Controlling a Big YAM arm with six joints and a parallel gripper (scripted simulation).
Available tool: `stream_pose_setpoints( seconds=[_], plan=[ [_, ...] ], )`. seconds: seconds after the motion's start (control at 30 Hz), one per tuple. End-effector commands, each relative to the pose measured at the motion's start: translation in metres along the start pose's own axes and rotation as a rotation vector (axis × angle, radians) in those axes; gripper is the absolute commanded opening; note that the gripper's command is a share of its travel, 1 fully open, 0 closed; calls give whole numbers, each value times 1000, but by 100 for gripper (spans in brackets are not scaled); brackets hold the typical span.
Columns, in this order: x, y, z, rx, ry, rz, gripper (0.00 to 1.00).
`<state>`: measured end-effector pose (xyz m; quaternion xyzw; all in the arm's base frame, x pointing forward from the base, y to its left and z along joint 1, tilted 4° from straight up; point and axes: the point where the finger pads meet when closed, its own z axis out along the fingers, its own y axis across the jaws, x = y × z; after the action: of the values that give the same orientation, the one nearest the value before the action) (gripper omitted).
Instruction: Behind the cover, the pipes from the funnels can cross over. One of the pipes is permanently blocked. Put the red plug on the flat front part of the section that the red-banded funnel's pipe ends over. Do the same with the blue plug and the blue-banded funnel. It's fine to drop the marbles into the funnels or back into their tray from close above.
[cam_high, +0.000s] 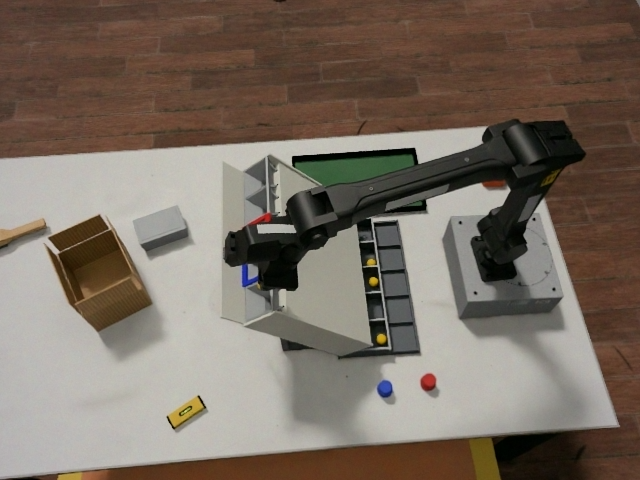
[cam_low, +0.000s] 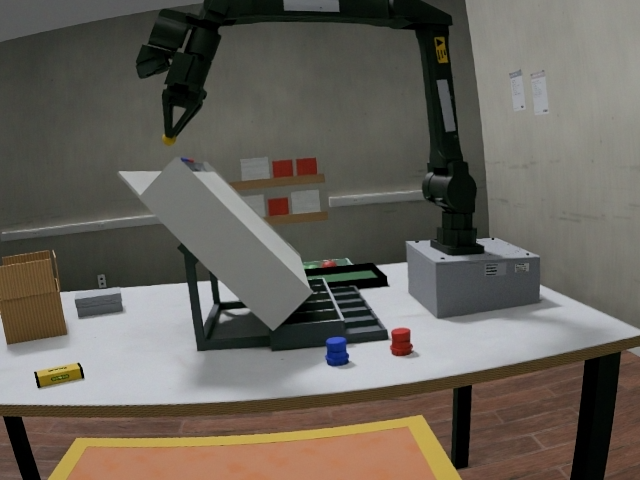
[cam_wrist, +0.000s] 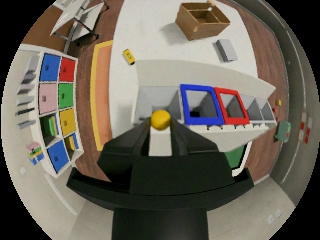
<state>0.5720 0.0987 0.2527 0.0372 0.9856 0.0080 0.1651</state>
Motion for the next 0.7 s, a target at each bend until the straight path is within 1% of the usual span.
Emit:
stream_pose_setpoints(
  seconds=[0.0,0.53,0.67],
  plan=[
    [-30,0,-14,-13,-60,7,0],
    [-30,-1,-13,-14,-61,7,0],
    [-35,-1,-14,-14,-61,8,0]
  ],
)
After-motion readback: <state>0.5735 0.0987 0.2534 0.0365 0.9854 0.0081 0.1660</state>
